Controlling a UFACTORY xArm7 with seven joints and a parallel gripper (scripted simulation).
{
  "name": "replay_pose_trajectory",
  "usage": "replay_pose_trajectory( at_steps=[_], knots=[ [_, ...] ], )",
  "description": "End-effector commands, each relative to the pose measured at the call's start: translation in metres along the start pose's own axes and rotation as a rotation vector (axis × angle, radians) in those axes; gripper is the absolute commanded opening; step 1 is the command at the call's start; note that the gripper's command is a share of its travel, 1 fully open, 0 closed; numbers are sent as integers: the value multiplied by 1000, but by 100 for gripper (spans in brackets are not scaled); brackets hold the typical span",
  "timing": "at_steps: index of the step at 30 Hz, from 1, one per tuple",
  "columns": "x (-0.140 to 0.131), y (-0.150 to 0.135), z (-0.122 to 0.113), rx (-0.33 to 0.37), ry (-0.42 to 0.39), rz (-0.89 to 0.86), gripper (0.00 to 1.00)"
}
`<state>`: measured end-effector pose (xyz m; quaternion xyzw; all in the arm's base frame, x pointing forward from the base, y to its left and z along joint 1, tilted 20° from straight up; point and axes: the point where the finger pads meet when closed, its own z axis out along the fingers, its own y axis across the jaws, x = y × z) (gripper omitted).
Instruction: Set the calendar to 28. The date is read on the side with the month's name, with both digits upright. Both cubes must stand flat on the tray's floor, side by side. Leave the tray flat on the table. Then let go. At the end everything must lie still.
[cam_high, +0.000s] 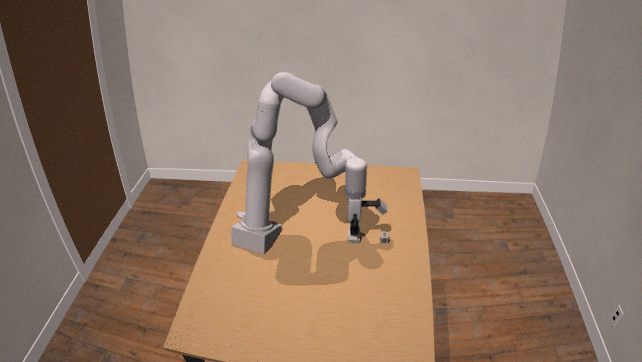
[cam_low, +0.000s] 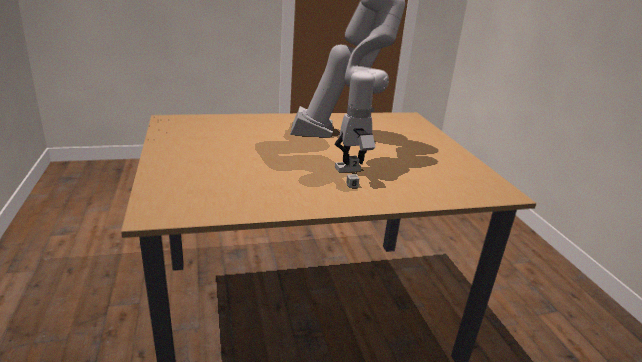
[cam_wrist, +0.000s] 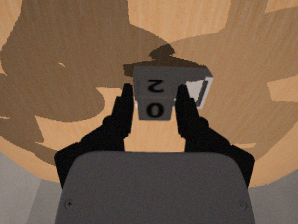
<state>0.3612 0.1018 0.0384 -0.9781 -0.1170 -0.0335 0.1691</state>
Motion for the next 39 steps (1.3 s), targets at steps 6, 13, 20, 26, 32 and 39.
replay_pose_trajectory(
  at_steps=[6, 13, 20, 26, 32, 39],
  knots=[
    [1, 0, -1, 0, 4, 0, 49],
    [1, 0, -1, 0, 4, 0, 29],
    [1, 0, -1, 0, 4, 0, 29],
    [1, 0, -1, 0, 4, 0, 29],
    [1, 0, -1, 0, 4, 0, 29],
    [1, 0, -1, 0, 4, 0, 29]
  ],
)
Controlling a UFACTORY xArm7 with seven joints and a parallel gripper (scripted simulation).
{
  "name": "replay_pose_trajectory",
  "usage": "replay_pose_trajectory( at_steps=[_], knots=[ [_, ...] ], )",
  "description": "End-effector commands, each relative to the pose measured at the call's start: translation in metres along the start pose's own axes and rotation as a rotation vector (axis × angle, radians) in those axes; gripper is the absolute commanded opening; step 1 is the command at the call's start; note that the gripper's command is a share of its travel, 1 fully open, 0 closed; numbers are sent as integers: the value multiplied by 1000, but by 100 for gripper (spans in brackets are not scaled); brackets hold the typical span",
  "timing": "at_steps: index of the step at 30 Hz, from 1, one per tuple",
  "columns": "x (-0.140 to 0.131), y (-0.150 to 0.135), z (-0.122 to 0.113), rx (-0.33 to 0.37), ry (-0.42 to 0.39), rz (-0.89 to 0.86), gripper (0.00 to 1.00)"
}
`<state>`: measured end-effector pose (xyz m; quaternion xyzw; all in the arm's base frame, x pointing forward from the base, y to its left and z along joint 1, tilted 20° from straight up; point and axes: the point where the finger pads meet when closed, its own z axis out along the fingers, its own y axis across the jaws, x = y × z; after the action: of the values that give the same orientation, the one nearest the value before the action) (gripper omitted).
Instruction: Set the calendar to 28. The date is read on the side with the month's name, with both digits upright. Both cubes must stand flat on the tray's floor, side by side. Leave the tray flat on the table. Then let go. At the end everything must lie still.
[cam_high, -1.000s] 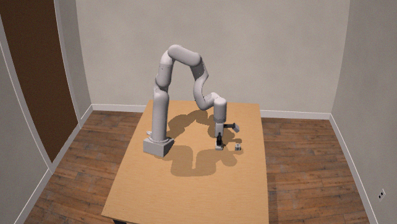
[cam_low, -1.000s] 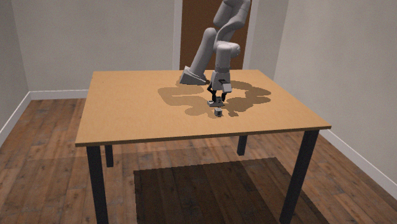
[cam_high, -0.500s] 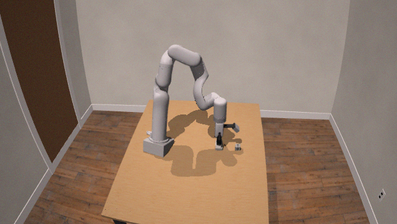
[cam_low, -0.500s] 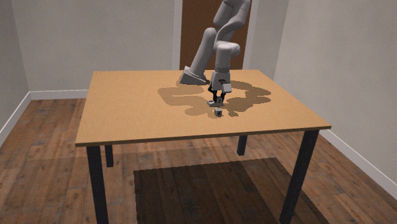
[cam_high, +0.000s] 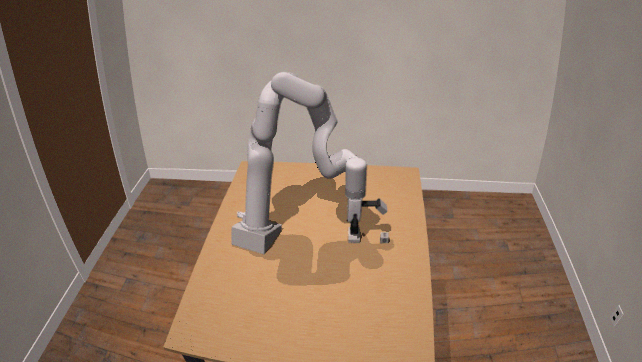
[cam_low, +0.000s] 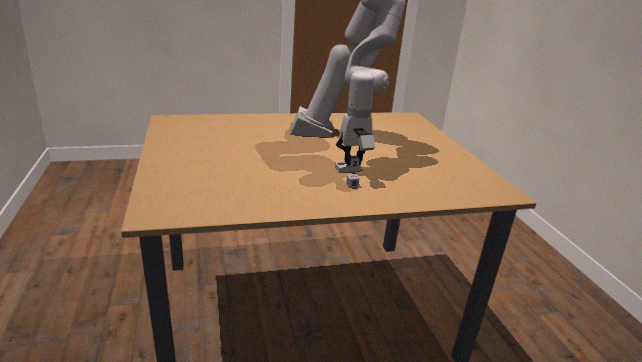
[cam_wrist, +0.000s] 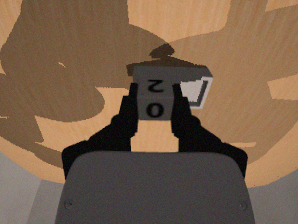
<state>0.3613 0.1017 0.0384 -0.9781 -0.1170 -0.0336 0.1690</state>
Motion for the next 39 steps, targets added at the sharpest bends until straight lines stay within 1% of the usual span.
replay_pose_trajectory(
  at_steps=[1, 8, 13, 18, 27, 29, 32, 39],
  knots=[
    [1, 0, -1, 0, 3, 0, 29],
    [1, 0, -1, 0, 3, 0, 29],
    [1, 0, -6, 0, 3, 0, 29],
    [1, 0, -28, 0, 3, 0, 29],
    [1, 0, -91, 0, 3, 0, 29],
    [1, 0, -91, 0, 3, 0, 29],
    [1, 0, -100, 0, 3, 0, 29],
    [1, 0, -101, 0, 3, 0, 29]
  ],
)
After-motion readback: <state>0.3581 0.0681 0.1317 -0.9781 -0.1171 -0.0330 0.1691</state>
